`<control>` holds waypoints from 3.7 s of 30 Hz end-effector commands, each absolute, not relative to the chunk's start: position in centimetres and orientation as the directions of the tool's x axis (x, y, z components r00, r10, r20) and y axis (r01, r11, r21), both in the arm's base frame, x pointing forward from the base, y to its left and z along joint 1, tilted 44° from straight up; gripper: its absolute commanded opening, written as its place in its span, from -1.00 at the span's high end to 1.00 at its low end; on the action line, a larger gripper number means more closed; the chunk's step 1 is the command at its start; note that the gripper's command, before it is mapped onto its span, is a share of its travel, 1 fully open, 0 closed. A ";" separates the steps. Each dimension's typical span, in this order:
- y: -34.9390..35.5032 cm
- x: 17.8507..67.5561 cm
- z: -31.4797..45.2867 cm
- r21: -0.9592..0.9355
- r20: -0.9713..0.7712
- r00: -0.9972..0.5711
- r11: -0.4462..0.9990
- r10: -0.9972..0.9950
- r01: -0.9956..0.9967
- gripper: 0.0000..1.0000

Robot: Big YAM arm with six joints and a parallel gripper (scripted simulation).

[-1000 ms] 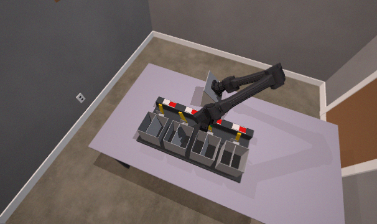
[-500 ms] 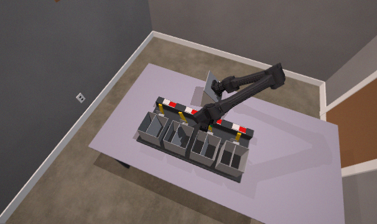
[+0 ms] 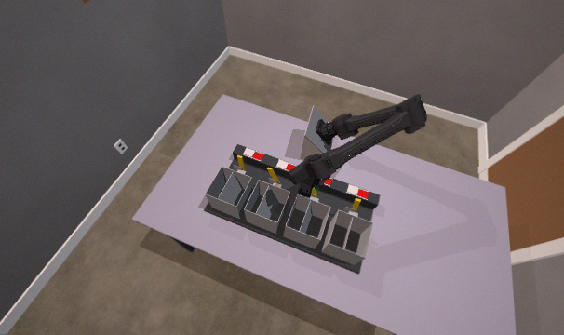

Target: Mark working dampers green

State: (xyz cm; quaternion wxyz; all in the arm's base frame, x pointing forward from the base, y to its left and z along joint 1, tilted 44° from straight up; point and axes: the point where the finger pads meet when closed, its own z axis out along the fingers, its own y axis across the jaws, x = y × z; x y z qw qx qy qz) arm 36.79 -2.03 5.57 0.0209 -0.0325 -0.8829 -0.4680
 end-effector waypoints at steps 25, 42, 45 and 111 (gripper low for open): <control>-4.1 38.0 4.5 0.902 0.044 -0.998 0.427 0.055 0.064 0.66; -3.1 37.1 3.8 0.920 0.066 -0.997 0.385 0.035 0.075 0.66; -3.1 37.1 3.8 0.920 0.066 -0.997 0.385 0.035 0.074 0.66; -10.4 37.6 6.7 0.914 0.045 -0.998 0.401 0.051 0.062 0.28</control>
